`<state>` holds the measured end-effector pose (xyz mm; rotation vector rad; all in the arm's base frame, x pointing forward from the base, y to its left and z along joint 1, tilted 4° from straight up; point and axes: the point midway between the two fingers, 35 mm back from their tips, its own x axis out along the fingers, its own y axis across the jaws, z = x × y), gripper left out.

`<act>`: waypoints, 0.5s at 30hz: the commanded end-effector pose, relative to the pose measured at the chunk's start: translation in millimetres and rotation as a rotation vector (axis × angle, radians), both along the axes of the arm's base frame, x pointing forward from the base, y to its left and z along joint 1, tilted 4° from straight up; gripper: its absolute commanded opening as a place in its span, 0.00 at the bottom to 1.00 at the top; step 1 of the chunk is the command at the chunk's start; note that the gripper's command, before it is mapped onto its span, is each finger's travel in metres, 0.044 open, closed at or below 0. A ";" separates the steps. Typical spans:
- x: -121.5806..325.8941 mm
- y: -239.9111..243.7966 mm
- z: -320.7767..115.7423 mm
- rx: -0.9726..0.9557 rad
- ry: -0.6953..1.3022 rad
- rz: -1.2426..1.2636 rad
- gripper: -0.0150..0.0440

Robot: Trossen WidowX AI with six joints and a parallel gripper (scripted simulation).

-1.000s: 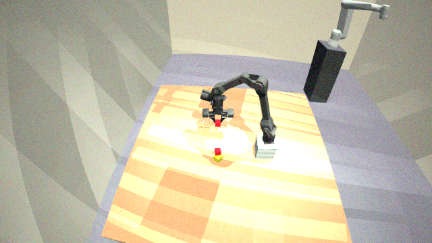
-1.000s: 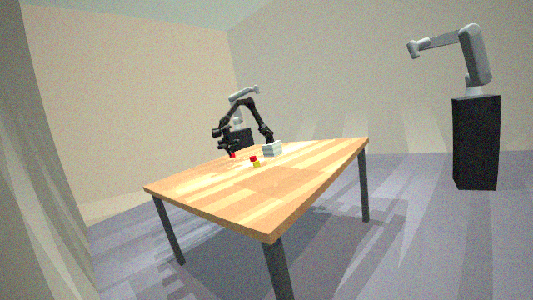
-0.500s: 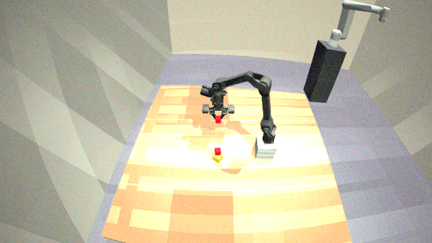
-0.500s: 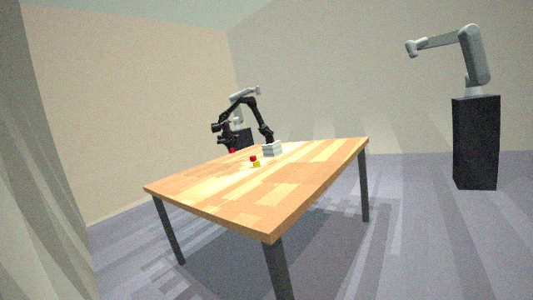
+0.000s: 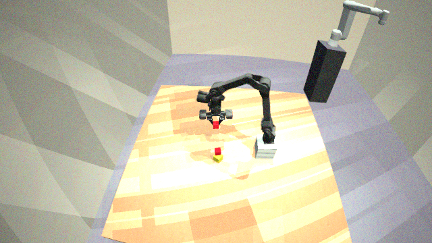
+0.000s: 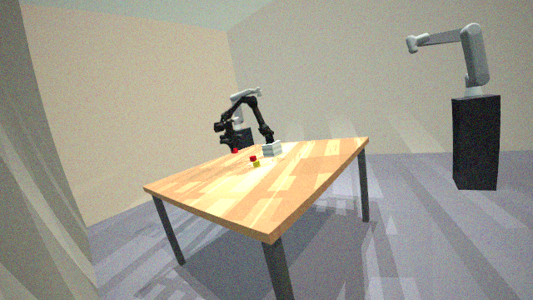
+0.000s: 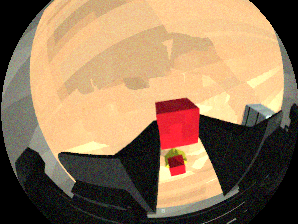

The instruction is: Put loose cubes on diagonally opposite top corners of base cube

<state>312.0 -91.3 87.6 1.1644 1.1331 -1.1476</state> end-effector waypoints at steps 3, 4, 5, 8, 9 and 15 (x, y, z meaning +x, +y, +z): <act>2.4 17.3 -1.7 -0.002 0.002 0.003 0.43; 2.8 20.6 -2.0 -0.001 0.002 0.005 0.43; 3.2 23.8 -2.2 -0.001 0.002 0.006 0.43; 4.2 33.5 -3.0 0.000 0.002 0.010 0.43; 4.5 36.7 -3.3 0.000 0.002 0.012 0.43; 5.4 56.0 -4.9 0.001 0.003 0.020 0.43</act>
